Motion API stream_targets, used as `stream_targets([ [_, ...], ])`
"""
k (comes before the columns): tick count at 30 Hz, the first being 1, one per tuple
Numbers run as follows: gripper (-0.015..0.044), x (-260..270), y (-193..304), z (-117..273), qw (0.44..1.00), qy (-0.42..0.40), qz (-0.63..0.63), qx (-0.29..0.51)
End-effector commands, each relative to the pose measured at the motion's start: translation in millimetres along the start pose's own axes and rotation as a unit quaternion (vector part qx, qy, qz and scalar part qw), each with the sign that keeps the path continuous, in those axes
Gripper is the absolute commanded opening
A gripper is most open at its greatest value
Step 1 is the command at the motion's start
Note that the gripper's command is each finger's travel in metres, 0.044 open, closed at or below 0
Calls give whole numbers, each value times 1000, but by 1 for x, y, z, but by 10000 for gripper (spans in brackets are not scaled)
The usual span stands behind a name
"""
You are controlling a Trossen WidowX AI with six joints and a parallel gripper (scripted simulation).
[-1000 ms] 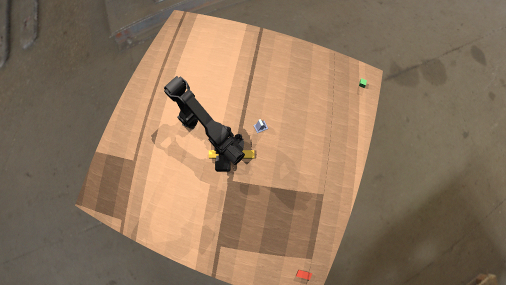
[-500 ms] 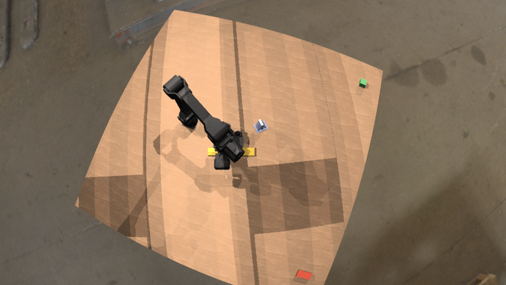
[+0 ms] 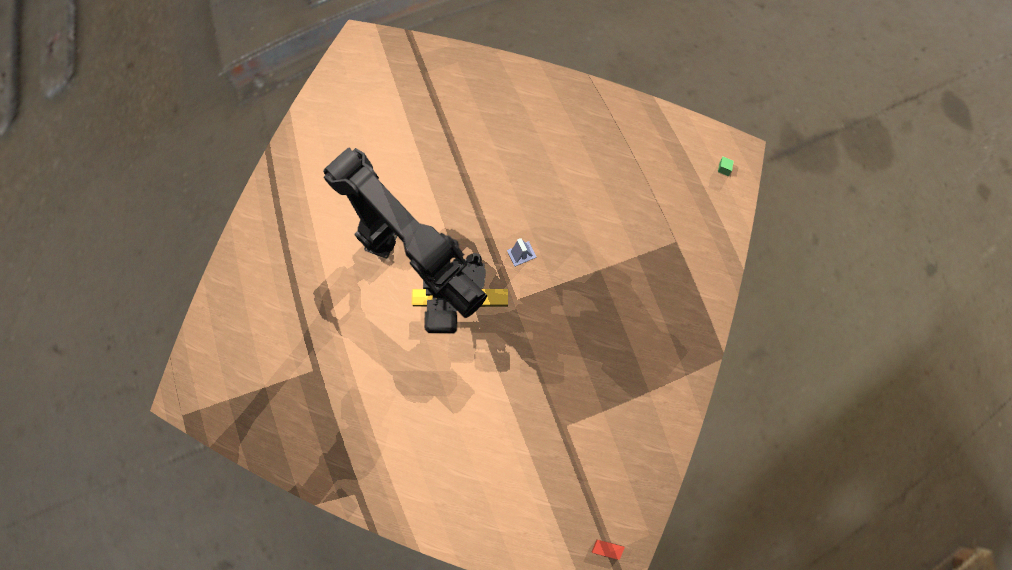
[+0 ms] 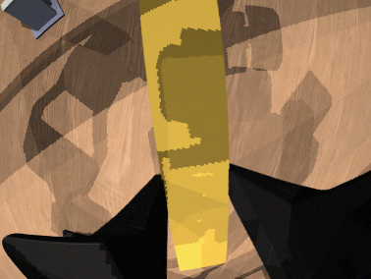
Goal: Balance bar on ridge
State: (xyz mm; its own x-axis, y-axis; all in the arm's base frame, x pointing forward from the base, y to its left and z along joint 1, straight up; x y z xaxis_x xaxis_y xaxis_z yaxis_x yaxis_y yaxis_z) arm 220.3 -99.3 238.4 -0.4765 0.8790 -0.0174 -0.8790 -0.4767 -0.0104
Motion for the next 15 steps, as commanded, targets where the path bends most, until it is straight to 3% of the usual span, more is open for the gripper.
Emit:
stream_targets([
  [1, 0, 2, -4, 4, 1000, 1, 4, -2],
  [15, 0, 21, -47, 7, 998, 0, 59, -5],
])
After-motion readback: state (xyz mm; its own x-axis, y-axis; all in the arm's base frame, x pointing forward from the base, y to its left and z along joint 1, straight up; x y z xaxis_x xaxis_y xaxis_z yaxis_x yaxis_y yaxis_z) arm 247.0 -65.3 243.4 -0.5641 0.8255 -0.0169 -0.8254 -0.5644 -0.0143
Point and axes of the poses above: the point midway between the two fingers, 35 mm back from their tips, its own z axis back along the fingers, its own x axis across the jaws, y = z × x, the point moved 9 cm from there along z, back along the fingers, and after that the axes turned 8 degrees about z, right-handed, at the moved point
